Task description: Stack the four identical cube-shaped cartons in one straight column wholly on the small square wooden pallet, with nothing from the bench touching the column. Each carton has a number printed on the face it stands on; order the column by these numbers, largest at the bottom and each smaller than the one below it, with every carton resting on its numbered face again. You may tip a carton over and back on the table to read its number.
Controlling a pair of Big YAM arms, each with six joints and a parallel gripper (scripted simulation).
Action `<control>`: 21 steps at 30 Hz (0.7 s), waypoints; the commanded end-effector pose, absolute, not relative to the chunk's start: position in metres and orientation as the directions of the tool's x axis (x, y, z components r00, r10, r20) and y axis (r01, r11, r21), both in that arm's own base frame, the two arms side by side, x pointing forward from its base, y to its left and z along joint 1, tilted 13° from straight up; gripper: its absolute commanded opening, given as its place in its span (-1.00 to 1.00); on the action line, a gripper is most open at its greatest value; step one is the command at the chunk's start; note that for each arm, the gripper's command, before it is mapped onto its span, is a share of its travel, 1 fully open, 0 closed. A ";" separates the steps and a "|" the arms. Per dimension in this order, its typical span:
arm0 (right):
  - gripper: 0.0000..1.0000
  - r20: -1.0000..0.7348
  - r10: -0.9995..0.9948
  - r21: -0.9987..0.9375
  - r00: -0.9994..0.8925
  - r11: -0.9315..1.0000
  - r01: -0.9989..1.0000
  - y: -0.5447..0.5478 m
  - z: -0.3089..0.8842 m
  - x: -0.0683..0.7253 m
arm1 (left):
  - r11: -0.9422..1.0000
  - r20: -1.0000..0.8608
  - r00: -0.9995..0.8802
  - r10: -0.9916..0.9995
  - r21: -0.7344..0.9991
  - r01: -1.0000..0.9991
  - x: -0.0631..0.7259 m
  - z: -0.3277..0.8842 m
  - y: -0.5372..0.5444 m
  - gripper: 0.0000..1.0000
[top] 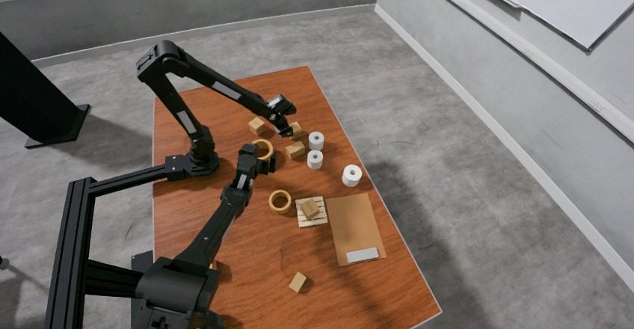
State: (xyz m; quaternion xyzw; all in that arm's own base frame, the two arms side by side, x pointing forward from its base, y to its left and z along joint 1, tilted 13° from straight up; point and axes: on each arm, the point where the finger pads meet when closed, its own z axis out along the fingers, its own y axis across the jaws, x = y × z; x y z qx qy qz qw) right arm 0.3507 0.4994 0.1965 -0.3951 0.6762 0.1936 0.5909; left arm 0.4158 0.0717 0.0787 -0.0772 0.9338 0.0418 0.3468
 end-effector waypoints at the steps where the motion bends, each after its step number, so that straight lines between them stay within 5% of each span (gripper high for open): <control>1: 1.00 -0.963 -0.267 -0.201 0.038 0.617 -0.761 0.511 0.221 0.355 | 0.983 -0.697 -0.708 -0.117 0.020 -0.183 0.442 0.096 0.079 0.66; 21: 1.00 -0.963 -0.267 -0.201 0.038 0.617 -0.761 0.511 0.221 0.355 | 0.983 -0.697 -0.708 -0.117 0.020 -0.182 0.460 0.076 0.083 0.66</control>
